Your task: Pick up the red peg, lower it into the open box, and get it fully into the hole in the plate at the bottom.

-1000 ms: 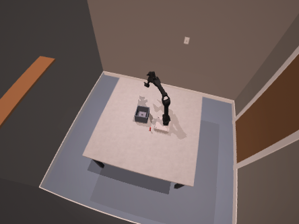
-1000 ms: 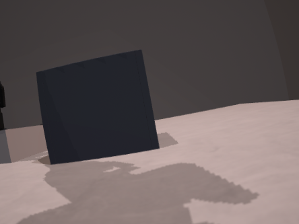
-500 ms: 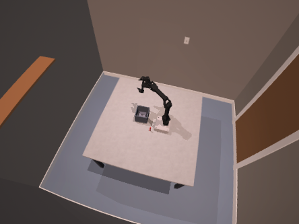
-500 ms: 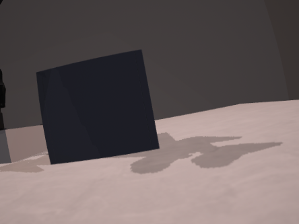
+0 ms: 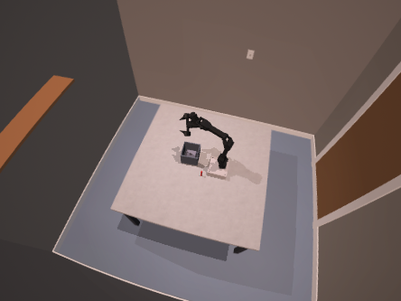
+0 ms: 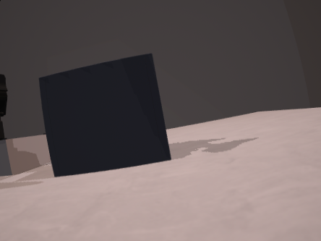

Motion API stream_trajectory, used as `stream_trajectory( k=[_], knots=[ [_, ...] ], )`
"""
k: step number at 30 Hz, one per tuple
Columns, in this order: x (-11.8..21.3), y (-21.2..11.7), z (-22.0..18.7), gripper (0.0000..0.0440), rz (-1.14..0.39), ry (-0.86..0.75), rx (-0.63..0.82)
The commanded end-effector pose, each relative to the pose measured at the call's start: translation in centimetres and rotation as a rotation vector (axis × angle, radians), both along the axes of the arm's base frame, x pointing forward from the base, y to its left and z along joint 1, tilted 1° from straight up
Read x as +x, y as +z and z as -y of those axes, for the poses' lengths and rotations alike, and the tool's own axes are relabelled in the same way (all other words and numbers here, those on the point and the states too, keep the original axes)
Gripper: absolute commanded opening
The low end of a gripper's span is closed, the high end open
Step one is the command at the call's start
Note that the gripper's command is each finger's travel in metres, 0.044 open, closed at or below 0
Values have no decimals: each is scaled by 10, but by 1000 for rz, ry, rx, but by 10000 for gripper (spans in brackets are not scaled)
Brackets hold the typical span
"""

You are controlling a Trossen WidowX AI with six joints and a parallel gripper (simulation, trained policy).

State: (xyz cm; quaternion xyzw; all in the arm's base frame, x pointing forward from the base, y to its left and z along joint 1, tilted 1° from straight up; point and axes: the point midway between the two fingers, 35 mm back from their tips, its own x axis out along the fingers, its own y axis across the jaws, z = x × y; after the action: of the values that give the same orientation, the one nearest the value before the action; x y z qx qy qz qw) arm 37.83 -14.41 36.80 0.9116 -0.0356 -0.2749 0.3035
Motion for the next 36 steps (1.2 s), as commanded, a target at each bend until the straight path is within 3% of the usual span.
stream_trajectory(
  k=[1, 17, 36],
  knots=[
    [-2, -6, -27, 440, -19, 54, 16],
    [-25, -55, -142, 437, -188, 370, 47],
    [-91, -138, -236, 428, -524, 760, -25]
  ],
)
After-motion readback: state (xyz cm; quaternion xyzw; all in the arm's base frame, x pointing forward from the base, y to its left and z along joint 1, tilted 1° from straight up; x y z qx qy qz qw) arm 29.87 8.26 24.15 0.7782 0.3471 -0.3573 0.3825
